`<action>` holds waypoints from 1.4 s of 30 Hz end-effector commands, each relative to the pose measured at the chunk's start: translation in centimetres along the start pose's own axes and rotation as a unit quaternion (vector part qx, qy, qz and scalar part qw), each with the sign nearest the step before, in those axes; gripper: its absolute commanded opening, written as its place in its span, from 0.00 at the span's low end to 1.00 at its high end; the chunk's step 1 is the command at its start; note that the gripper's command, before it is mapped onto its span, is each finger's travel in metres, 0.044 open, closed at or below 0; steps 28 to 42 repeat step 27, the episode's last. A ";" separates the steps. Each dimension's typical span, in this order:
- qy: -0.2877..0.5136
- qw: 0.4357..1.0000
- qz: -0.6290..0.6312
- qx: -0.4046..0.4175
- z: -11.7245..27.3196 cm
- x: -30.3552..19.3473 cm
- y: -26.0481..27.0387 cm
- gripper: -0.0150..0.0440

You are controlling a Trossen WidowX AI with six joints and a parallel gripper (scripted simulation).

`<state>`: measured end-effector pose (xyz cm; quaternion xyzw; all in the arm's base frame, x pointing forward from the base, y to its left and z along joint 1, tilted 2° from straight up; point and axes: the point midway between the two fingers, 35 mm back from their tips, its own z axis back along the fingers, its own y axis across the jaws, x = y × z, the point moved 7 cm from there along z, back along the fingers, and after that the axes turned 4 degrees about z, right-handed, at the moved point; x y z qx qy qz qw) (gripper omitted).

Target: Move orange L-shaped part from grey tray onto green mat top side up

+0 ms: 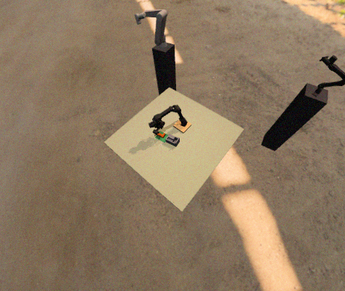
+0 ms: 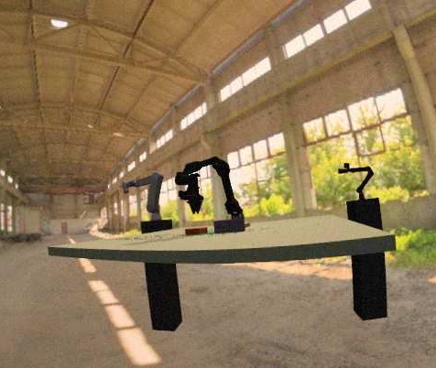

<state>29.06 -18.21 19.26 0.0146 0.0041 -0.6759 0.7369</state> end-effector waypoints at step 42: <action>-0.009 1.000 0.000 0.012 4.6 -0.2 -0.2 0.93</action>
